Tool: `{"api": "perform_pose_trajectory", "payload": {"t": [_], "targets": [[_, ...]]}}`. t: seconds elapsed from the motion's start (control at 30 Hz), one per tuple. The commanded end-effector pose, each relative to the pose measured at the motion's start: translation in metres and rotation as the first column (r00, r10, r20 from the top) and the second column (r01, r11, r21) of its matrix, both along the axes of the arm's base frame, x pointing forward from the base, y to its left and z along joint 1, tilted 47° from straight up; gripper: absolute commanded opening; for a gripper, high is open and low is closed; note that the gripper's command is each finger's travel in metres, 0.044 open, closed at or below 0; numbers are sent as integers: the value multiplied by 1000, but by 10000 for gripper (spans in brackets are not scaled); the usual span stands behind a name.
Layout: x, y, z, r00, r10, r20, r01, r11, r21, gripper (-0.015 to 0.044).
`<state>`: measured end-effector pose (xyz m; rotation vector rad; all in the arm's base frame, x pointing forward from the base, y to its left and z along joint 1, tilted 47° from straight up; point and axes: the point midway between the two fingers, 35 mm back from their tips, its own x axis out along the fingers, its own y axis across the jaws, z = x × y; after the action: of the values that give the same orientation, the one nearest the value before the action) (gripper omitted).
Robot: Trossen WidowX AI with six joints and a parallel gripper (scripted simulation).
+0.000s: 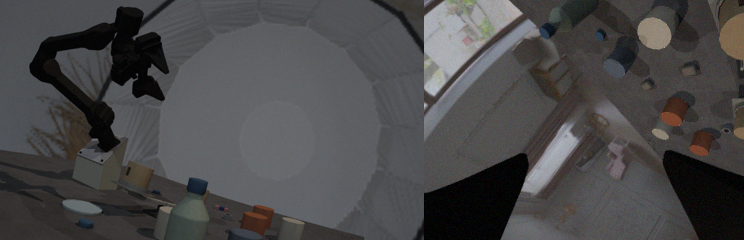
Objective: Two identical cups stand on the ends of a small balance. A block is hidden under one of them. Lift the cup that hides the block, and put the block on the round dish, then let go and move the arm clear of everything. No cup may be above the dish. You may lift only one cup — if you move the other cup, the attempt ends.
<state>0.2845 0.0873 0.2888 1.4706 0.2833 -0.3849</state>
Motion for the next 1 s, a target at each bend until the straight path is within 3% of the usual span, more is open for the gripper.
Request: {"api": "perform_pose_trajectory", "payload": {"t": [0.0,0.5,0.97], "targets": [[-3,13,-31,995,36,-96,-47,993,-112,440],[-29,42,-108,930,107,-353,-260,868,-422,440],[-64,52,-161,839,100,-535,-482,595,-644,440]]}}
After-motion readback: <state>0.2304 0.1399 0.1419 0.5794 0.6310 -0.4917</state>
